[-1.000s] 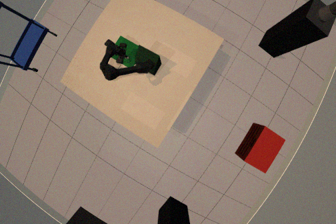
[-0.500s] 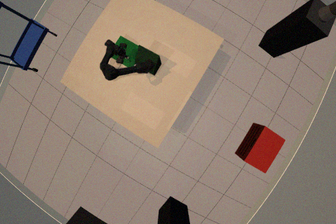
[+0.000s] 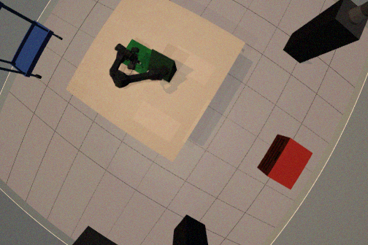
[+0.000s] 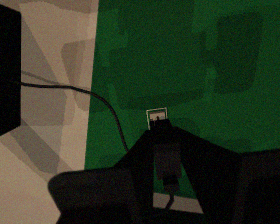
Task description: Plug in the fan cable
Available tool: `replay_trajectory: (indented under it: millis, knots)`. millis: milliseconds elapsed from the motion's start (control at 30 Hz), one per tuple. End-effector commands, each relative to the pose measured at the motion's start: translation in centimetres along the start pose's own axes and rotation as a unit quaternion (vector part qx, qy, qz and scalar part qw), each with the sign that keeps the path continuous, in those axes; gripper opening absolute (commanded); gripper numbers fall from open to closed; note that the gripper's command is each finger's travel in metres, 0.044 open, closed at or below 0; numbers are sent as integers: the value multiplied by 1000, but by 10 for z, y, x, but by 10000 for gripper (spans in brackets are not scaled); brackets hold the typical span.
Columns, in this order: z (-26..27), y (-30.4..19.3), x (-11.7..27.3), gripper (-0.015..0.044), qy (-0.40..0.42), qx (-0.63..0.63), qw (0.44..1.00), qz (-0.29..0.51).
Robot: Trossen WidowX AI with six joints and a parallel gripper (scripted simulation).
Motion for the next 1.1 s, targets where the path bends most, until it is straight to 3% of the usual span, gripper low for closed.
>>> replay_trajectory:
  millis: [0,1067]
  knots:
    - [1,0,-1,0,3,-2,1000,-1]
    - [1,0,-17,0,3,-2,1000,-1]
Point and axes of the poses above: the point midway between the two fingers, 35 mm back from their tips, its own x axis back along the fingers, its own z axis across the jaws, y = z × x, the point moved 1 cm from there along x, back along the fingers, and after that the axes turned 4 degrees about -x, right-handed, at the moved point
